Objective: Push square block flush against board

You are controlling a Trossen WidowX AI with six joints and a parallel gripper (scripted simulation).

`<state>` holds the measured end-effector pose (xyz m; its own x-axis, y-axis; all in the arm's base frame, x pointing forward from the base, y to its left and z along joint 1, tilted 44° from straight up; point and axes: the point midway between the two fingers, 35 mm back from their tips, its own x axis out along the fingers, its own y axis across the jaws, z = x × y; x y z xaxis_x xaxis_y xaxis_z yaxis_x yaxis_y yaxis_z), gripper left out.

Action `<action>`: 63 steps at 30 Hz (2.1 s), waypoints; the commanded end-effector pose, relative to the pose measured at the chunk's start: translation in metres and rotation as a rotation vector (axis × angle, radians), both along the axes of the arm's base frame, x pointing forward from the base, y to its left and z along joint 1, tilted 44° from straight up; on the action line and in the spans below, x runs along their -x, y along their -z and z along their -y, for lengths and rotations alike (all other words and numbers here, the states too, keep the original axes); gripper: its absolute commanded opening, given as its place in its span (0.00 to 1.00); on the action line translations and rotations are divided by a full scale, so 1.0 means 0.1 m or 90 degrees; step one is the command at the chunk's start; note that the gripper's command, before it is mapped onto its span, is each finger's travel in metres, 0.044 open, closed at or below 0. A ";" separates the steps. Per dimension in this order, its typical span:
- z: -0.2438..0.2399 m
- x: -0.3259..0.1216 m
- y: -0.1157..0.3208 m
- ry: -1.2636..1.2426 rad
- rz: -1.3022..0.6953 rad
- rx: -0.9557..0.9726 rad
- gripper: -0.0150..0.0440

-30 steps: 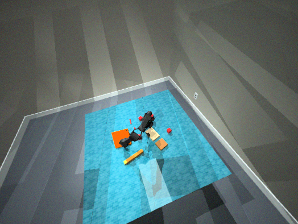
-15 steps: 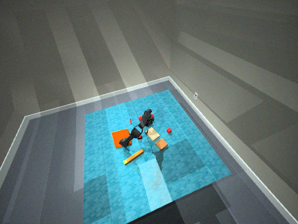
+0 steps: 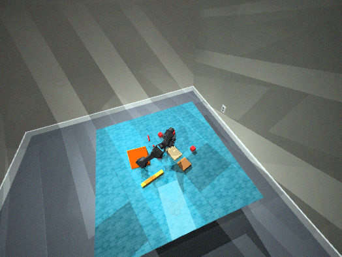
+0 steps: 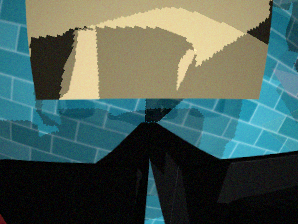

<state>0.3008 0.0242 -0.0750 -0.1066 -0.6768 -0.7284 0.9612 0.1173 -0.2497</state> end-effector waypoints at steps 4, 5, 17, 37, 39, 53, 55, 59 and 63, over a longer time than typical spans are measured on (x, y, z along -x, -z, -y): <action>0.06 -0.03 -0.05 -0.003 0.000 0.001 0.25; 0.07 -0.03 -0.06 -0.003 0.000 0.001 0.25; 0.17 -0.07 -0.14 -0.003 0.000 0.001 0.25; 0.32 -0.11 -0.28 -0.003 0.000 0.002 0.25; 0.31 -0.11 -0.27 -0.003 0.000 0.002 0.25; 0.15 -0.07 -0.13 -0.003 0.000 0.001 0.25; 0.13 -0.06 -0.11 -0.003 0.000 0.000 0.25; 0.08 -0.05 -0.06 -0.003 0.000 0.000 0.25; 0.03 -0.03 -0.02 -0.003 0.000 0.000 0.25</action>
<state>0.3047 0.0170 -0.0685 -0.1030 -0.6795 -0.7264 0.9593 0.1251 -0.2530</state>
